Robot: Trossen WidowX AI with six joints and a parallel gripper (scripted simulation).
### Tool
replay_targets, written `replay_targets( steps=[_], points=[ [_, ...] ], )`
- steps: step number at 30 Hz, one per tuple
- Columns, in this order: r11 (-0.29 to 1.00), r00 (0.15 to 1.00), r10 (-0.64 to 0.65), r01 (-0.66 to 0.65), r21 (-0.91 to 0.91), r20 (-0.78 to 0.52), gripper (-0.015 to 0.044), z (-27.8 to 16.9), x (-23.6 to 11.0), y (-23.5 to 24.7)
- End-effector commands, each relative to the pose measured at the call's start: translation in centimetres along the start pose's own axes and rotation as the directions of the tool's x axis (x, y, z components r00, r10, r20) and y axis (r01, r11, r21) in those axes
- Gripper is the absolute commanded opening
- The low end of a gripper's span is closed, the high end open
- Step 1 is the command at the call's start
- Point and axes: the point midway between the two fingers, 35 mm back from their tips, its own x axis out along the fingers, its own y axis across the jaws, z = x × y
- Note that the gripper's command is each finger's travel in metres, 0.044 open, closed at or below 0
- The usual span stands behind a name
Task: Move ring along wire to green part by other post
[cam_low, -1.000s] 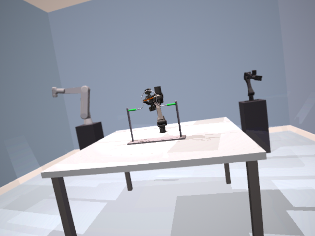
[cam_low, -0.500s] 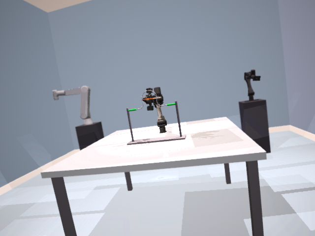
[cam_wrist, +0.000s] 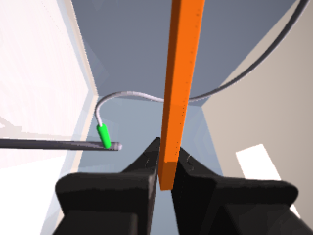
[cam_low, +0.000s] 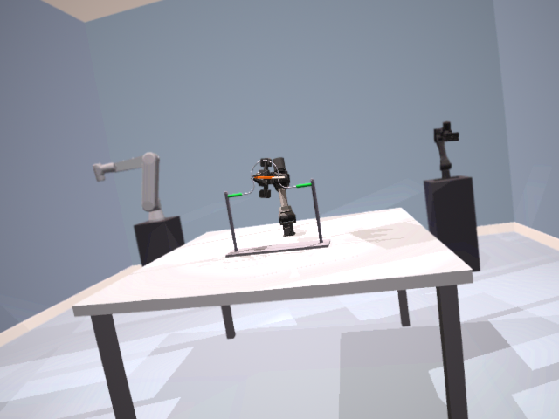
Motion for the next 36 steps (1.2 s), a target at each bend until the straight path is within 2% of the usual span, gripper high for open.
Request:
replay_targets(
  steps=[1, 20, 36],
  points=[
    [1.0, 1.0, 0.002, -0.002, 0.025, -0.002, -0.015, -0.2, -0.1, 0.3],
    [0.946, 0.983, 0.182, -0.172, 0.275, -0.009, -0.015, 0.4, -1.1, 5.5],
    [0.754, 0.933, 0.34, -0.345, 0.56, 0.117, -0.015, 3.0, -2.3, 10.9]
  ],
)
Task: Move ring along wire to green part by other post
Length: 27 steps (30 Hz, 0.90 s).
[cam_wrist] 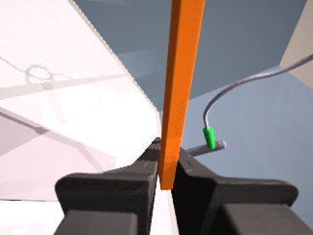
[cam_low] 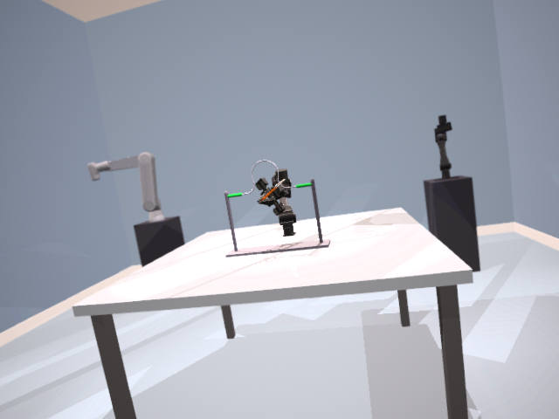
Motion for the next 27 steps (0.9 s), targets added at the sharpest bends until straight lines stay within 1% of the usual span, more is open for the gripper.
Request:
replay_targets(
  steps=[1, 13, 27],
  points=[
    [0.997, 0.999, 0.046, -0.046, 0.056, -0.004, -0.015, 0.1, 0.0, 1.5],
    [0.935, 0.981, 0.194, -0.182, 0.303, -0.009, -0.015, 0.8, -1.1, 6.0],
    [0.774, 0.937, 0.349, -0.306, 0.554, 0.03, -0.015, 3.1, -3.1, 10.4]
  ],
)
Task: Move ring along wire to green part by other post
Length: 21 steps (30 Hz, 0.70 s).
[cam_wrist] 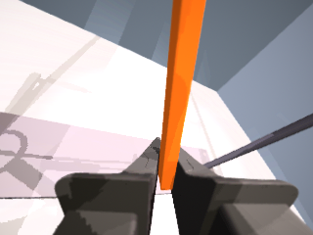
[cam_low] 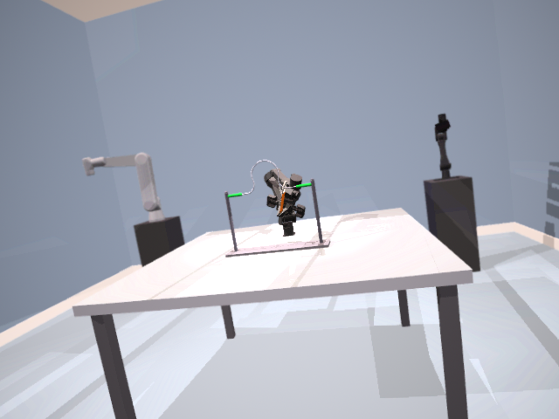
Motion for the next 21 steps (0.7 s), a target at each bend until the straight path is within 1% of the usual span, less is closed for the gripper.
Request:
replay_targets(
  steps=[1, 10, 21],
  points=[
    [0.997, 0.999, 0.042, -0.042, 0.062, -0.011, -0.015, 0.0, -0.1, 1.4],
    [0.971, 0.992, 0.127, -0.121, 0.206, -0.017, -0.015, 0.4, -0.7, 4.3],
    [0.938, 0.983, 0.184, -0.172, 0.302, -0.013, -0.015, 1.1, -1.5, 6.7]
  ],
)
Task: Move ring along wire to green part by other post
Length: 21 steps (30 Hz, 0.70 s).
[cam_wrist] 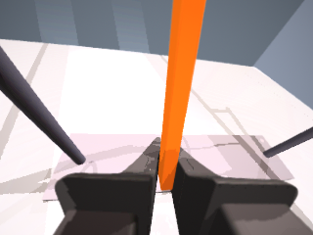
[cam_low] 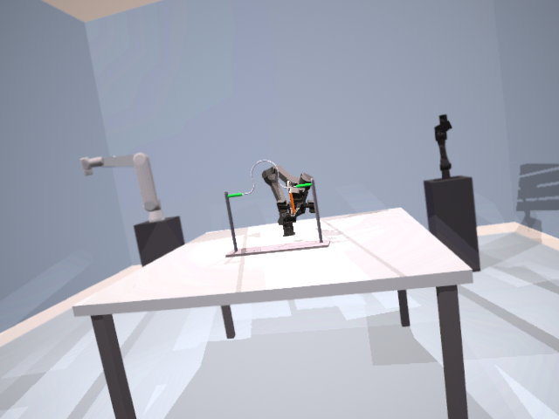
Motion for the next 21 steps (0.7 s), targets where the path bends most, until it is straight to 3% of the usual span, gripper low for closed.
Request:
replay_targets(
  steps=[1, 21],
  points=[
    [1.0, 1.0, 0.015, -0.015, 0.02, -0.008, -0.015, -0.1, 0.0, 0.9],
    [0.998, 0.999, 0.033, -0.032, 0.051, -0.006, -0.015, 0.0, -0.4, 3.3]
  ],
)
